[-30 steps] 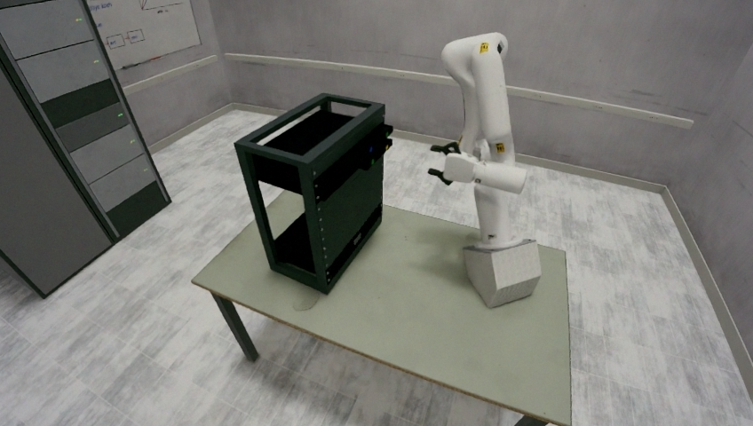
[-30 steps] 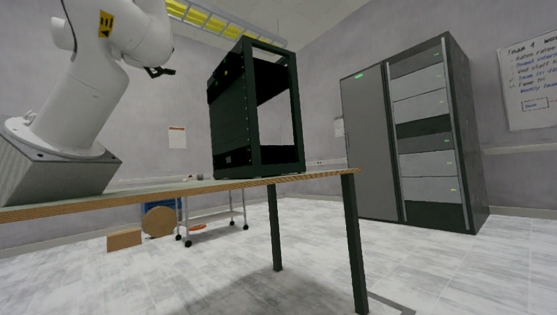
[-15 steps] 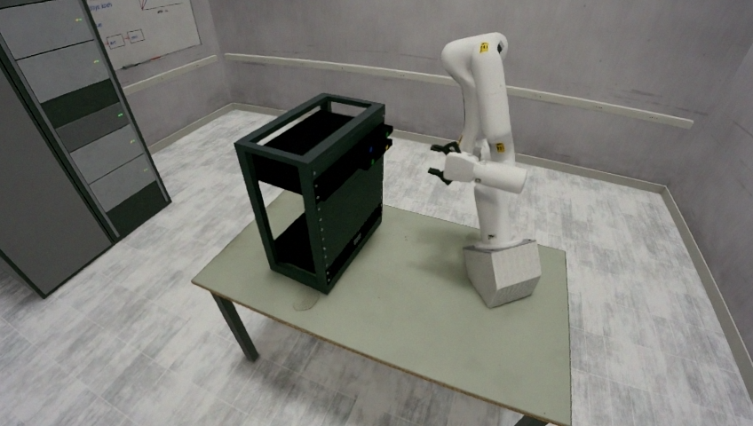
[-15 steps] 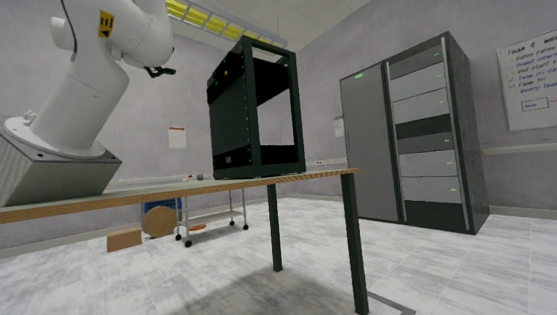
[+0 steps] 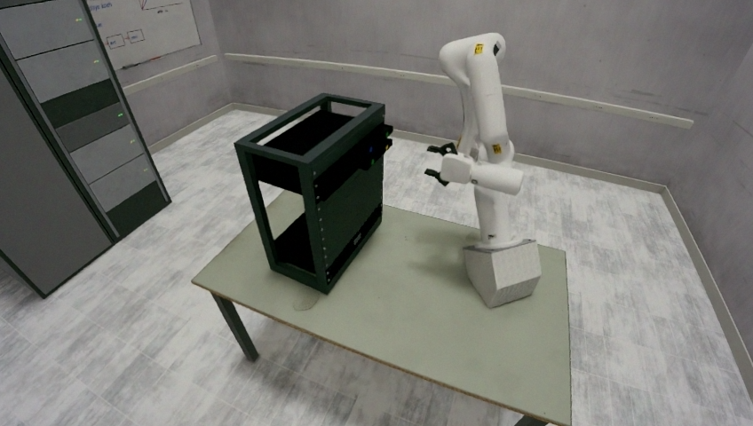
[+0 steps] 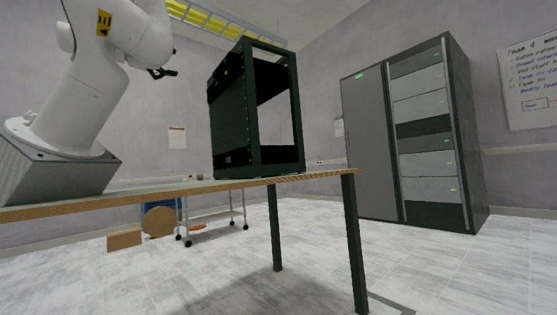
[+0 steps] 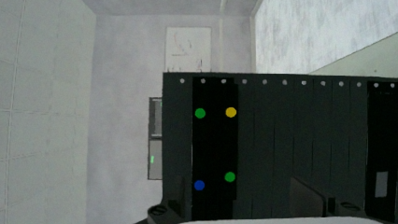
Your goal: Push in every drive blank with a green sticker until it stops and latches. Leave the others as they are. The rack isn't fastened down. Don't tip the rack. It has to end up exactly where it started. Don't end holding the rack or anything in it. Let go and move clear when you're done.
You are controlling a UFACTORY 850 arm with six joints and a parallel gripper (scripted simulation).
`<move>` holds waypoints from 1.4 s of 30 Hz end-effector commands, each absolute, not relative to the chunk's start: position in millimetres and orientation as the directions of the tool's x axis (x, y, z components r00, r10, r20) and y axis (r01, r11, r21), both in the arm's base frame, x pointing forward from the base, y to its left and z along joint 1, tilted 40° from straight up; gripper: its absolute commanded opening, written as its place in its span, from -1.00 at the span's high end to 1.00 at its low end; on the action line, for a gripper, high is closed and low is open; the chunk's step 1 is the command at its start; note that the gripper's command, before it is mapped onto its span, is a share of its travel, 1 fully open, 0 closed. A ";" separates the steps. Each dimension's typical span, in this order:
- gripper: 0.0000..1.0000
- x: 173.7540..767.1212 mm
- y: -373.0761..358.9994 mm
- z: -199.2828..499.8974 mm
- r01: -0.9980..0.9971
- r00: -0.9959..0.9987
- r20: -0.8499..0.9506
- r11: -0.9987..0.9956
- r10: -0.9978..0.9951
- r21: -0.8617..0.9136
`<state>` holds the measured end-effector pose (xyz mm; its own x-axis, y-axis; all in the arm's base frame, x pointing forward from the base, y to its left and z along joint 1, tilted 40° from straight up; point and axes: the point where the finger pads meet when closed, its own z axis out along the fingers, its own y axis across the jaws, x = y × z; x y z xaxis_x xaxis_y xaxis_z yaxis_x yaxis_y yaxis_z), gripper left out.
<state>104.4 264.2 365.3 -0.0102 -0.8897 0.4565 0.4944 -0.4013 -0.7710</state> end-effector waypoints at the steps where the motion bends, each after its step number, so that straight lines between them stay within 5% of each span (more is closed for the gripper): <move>1: -1.00 110.8 271.2 364.5 0.495 -0.010 0.455 -0.400 -0.890 -0.771; 42: -1.00 237.6 394.7 343.9 0.495 -0.010 0.455 -0.400 -0.890 -0.771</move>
